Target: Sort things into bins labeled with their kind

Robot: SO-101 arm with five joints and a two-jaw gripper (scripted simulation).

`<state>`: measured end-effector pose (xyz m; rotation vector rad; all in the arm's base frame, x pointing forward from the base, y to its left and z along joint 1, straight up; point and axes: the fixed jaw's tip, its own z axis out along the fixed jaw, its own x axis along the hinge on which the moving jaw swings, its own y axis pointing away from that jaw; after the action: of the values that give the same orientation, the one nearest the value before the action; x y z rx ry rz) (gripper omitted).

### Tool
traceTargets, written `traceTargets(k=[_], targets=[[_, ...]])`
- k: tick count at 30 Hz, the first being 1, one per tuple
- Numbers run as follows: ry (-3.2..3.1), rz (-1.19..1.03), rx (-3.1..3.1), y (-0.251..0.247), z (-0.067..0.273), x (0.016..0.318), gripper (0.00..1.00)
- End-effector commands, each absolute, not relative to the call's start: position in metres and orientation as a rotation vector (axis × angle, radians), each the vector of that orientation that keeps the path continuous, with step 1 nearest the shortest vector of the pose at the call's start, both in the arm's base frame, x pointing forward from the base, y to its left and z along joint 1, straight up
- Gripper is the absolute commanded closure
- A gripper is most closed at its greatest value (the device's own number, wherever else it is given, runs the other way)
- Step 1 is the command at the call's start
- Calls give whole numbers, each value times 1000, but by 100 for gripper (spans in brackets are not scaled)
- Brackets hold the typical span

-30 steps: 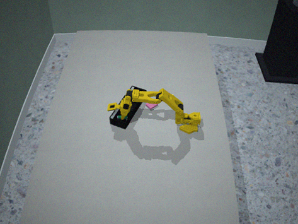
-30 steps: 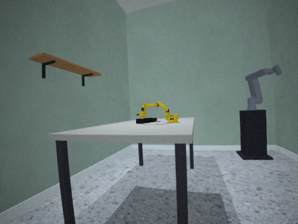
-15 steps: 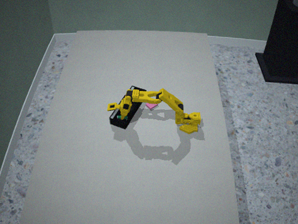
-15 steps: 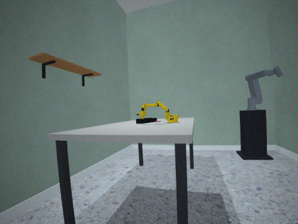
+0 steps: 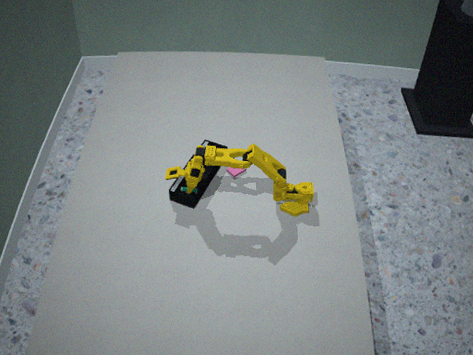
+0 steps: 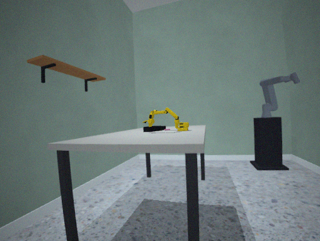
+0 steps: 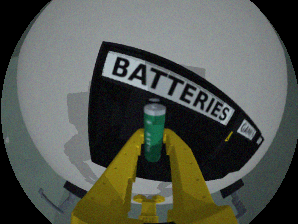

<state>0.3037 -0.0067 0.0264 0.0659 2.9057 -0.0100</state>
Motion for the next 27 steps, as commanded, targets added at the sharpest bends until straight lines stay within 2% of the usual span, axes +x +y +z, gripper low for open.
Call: traceTargets(k=[1, 11, 27], targets=[[2830, -11, 90, -10, 44, 311, 89], [2830, -11, 90, -10, 44, 311, 84], [2829, -11, 90, -10, 54, 309, 84]])
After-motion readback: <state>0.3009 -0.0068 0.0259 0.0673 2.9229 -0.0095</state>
